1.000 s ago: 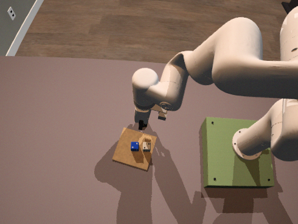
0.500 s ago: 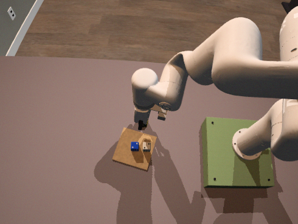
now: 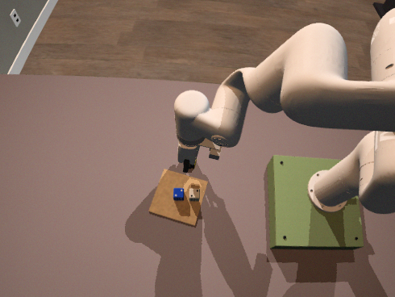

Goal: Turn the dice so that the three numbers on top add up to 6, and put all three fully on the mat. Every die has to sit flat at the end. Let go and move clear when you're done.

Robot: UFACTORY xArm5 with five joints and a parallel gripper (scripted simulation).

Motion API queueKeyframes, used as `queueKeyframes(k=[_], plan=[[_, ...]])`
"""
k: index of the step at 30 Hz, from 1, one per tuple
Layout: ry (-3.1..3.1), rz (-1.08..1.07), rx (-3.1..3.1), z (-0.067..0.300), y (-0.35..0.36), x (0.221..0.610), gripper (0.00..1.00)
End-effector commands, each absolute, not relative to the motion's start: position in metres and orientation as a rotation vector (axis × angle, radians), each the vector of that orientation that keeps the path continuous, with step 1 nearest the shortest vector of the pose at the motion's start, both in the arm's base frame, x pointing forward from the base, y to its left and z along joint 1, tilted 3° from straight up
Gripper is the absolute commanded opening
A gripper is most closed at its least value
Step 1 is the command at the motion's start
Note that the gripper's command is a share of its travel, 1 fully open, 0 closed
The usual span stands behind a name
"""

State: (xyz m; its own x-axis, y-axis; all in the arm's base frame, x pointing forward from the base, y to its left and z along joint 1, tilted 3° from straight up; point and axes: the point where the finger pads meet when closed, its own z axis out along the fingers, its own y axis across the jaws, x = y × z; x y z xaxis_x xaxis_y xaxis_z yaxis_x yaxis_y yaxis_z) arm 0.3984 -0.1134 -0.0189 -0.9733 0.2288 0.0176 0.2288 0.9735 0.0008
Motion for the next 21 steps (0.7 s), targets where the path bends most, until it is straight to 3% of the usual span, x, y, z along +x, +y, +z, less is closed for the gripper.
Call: queueKeyframes(k=[1,21], plan=[[-3.107,-0.004,-0.360,-0.0178,-0.1138,0.3997,0.47],[-3.107,-0.004,-0.360,-0.0199,-0.1137,0.3997,0.47]])
